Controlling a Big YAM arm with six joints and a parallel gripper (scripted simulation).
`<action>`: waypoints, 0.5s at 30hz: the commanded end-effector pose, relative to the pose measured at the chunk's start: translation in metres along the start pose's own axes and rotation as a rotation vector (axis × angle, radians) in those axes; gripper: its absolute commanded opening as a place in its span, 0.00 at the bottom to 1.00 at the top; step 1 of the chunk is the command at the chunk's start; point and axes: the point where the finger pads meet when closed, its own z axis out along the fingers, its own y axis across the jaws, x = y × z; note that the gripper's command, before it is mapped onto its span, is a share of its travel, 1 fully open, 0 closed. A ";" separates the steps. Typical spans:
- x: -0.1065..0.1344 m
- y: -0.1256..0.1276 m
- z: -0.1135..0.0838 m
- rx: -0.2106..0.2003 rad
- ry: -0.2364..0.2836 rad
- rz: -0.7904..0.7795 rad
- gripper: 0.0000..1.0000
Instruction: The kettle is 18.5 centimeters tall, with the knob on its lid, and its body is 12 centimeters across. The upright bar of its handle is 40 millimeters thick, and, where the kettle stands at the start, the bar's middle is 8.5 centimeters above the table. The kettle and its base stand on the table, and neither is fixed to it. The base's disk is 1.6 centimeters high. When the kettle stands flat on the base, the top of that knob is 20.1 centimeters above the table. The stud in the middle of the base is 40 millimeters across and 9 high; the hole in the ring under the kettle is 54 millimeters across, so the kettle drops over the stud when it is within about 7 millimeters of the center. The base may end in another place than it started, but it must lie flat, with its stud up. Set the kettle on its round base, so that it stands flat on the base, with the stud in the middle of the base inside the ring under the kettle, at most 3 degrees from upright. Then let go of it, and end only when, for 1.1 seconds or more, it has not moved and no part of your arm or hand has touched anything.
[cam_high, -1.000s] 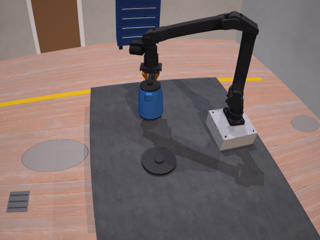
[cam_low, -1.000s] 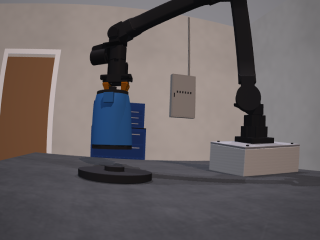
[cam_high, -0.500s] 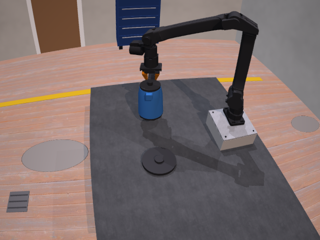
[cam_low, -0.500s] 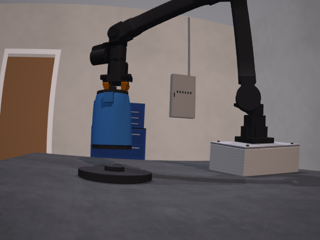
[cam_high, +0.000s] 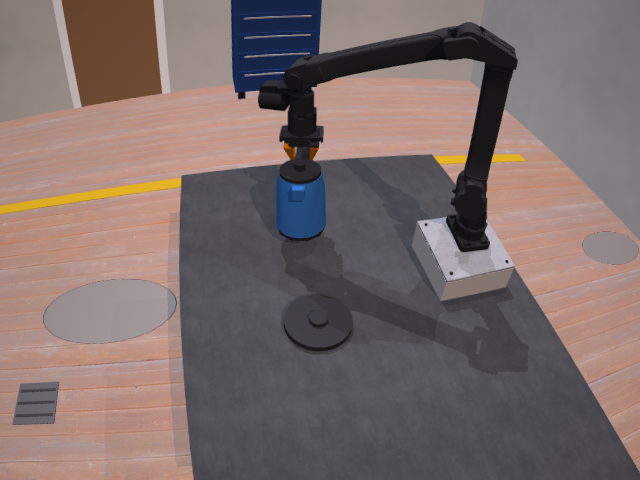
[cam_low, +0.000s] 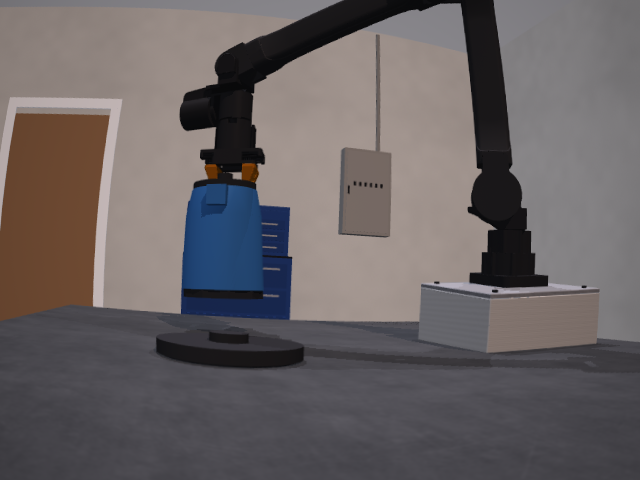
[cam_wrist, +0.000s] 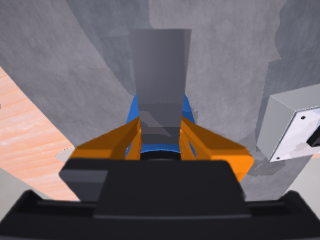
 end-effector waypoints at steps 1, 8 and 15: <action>-0.008 0.028 -0.045 -0.128 -0.033 -0.017 0.00; -0.005 0.015 -0.033 -0.091 -0.022 -0.014 0.00; -0.005 0.015 -0.033 -0.091 -0.022 -0.014 0.00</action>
